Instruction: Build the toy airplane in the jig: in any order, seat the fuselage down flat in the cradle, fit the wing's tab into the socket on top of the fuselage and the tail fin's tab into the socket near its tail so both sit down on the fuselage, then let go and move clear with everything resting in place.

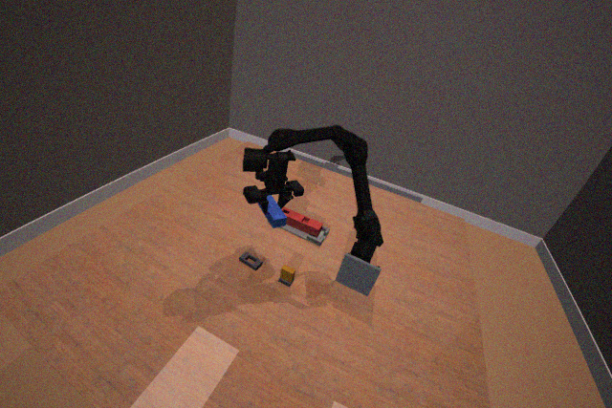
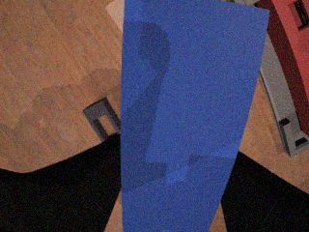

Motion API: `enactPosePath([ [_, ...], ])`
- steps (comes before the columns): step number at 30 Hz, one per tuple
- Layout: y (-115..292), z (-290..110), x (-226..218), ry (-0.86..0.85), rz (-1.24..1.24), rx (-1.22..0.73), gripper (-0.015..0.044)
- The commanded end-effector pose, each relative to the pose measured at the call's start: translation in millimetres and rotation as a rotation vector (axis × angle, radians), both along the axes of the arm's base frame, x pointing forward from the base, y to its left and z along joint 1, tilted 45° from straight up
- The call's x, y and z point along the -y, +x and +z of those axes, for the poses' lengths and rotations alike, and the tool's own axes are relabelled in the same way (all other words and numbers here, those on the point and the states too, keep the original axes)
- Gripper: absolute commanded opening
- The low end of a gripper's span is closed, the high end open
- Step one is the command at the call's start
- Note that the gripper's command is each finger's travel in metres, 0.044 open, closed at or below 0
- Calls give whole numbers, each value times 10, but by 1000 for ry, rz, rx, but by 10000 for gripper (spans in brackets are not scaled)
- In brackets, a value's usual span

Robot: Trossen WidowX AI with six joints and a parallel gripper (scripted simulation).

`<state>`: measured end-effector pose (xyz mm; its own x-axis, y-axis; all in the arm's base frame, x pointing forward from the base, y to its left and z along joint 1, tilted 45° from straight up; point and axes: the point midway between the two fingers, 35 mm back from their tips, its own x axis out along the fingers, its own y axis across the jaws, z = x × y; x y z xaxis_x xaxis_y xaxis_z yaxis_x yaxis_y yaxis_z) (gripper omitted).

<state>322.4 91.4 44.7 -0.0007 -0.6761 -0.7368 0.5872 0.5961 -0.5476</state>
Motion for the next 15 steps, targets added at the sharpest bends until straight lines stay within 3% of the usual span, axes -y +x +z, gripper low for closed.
enactPosePath([
  [1, -25, 91, 104, -1, -45, 51, 0],
  [15, -149, 305, 431, 11, -209, 196, 0],
])
